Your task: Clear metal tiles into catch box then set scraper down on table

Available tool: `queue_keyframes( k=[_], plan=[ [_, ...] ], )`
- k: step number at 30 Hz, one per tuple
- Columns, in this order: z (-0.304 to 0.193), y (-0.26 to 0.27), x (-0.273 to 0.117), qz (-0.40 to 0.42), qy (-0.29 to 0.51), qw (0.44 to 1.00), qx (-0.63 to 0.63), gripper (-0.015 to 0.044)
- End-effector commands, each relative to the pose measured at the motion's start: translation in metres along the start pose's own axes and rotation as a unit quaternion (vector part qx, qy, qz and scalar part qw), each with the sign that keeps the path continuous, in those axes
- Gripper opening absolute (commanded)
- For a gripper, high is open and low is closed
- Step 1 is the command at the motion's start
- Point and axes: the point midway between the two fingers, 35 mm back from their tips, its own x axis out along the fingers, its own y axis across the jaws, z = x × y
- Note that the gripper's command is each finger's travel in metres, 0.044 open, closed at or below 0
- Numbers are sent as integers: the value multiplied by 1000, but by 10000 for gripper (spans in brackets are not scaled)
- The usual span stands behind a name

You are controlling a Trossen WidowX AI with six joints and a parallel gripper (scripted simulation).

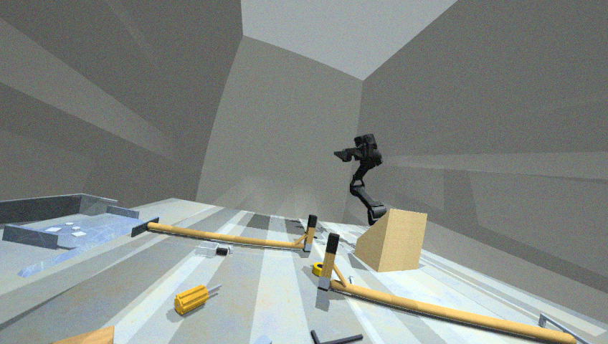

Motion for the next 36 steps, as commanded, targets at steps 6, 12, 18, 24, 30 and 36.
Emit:
queue_keyframes(
  k=[6, 12, 18, 24, 30, 36],
  plan=[
    [1, 0, 0, 1, -1, 1000, -1, 440],
    [-4, 1, 4, 0, 6, 1000, -3, 440],
    [-22, 2, 22, -5, 35, 999, -9, 440],
    [-41, 3, 38, -10, 65, 998, -15, 440],
    [-63, 3, 53, -13, 97, 995, -18, 440],
    [-86, 2, 66, -16, 129, 991, -20, 440]
  ],
)
